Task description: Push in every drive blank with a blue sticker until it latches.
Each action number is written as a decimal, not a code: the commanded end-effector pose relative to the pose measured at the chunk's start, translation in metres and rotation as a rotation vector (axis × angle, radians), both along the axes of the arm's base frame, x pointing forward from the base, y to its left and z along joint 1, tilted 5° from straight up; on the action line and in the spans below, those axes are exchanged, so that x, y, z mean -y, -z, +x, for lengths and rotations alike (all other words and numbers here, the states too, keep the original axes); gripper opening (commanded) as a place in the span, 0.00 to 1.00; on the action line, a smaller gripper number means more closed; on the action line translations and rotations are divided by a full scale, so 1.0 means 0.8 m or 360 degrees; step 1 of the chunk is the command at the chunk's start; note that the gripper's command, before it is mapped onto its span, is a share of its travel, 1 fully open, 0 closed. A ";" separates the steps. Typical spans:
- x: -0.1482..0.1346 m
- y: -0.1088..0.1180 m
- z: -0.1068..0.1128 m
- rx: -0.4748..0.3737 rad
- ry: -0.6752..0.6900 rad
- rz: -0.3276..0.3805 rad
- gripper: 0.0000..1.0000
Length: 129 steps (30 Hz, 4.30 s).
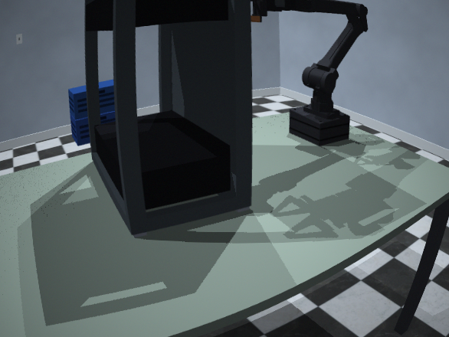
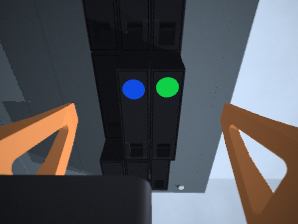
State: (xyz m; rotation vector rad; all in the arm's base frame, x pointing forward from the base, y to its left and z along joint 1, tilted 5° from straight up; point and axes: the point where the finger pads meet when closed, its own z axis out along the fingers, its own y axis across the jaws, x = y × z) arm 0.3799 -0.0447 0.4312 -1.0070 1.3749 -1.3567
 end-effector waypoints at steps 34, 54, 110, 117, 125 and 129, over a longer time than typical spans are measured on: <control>0.038 -0.005 -0.013 0.0060 0.0014 0.0008 1.00; 0.166 0.015 -0.036 0.0059 0.0014 -0.0017 1.00; 0.187 0.034 -0.041 0.0029 -0.0001 -0.0006 1.00; 0.187 0.034 -0.041 0.0029 -0.0001 -0.0006 1.00; 0.187 0.034 -0.041 0.0029 -0.0001 -0.0006 0.00; 0.187 0.034 -0.041 0.0029 -0.0001 -0.0006 0.00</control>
